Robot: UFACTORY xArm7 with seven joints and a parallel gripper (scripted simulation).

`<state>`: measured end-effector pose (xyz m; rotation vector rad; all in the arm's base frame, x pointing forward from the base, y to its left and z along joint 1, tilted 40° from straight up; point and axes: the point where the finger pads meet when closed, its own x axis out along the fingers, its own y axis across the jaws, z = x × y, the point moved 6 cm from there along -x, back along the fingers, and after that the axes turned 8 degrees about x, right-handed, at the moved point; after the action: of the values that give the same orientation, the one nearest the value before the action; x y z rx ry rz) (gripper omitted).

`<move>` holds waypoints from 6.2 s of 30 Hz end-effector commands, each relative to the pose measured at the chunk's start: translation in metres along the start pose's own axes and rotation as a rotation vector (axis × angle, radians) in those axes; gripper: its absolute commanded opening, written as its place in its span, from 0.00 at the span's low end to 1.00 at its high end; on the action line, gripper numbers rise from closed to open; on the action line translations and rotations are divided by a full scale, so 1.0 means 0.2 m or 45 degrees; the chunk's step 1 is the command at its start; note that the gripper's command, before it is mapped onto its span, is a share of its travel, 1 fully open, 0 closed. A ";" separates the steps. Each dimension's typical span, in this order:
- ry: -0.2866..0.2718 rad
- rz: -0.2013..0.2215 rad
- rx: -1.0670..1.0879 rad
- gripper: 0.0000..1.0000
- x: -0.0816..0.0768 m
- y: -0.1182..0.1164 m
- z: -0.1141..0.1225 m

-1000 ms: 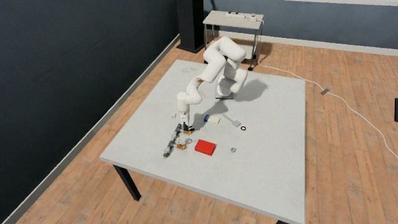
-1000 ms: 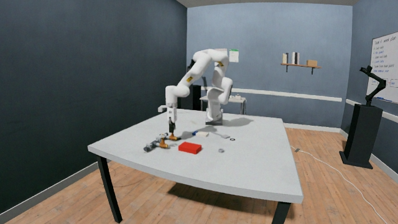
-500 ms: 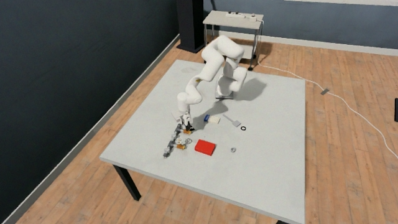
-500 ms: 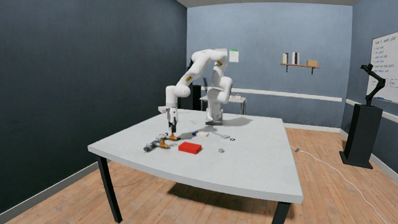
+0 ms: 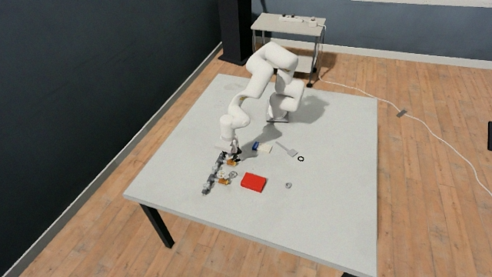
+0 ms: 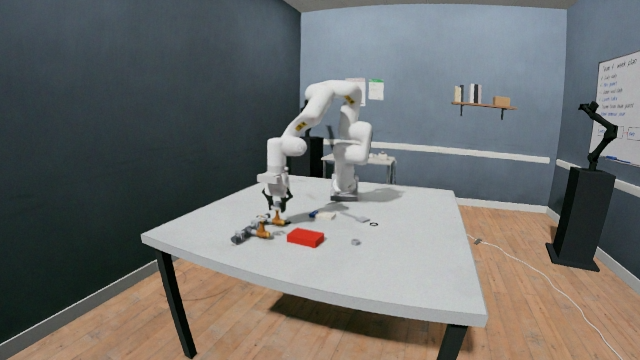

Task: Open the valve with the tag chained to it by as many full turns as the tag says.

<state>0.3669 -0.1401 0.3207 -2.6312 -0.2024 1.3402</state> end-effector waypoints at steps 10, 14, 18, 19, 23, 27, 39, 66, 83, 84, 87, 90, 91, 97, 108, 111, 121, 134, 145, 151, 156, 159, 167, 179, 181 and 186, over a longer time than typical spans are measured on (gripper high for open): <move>0.022 -0.008 -0.857 0.00 -0.01 0.01 0.00; 0.026 -0.007 -1.132 0.00 -0.01 0.01 0.00; 0.029 -0.007 -1.368 0.00 -0.01 0.01 0.00; 0.031 -0.007 -1.431 0.00 -0.01 0.01 0.00; 0.039 -0.014 -1.679 0.00 -0.01 0.01 0.00; 0.050 -0.025 -1.859 0.00 -0.01 0.01 0.00; 0.050 -0.024 -1.906 1.00 -0.01 0.01 0.00; 0.050 -0.025 -1.891 1.00 -0.01 0.01 0.00; 0.039 -0.040 -1.033 1.00 -0.01 0.01 0.00; 0.040 -0.042 -0.976 1.00 -0.01 0.01 0.00; 0.041 -0.049 -0.783 1.00 -0.01 0.02 0.00; 0.043 -0.057 -0.591 1.00 -0.01 0.02 0.00; 0.043 -0.060 -0.527 1.00 -0.01 0.02 0.00; 0.043 -0.075 -0.148 1.00 -0.01 0.02 0.00; 0.041 -0.104 0.500 1.00 -0.01 0.02 0.01; 0.038 -0.111 0.690 1.00 -0.01 0.02 0.01; 0.020 -0.118 1.263 1.00 -0.01 0.02 0.01; -0.019 -0.052 1.871 1.00 -0.01 0.01 0.00; -0.019 -0.052 1.871 0.00 -0.01 0.01 0.00; -0.019 -0.052 1.871 0.00 -0.01 0.01 0.00; -0.019 -0.052 1.871 0.00 -0.01 0.01 0.00; -0.019 -0.052 1.871 0.00 -0.01 0.01 0.00; -0.019 -0.052 1.871 0.00 -0.01 0.01 0.00; -0.017 -0.052 1.782 0.00 -0.01 0.01 0.00; -0.017 -0.052 1.782 0.00 -0.01 0.01 0.00; -0.014 -0.053 1.643 0.00 -0.01 0.01 0.00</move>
<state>0.3665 -0.1422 0.3203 -1.4244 0.4927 0.9076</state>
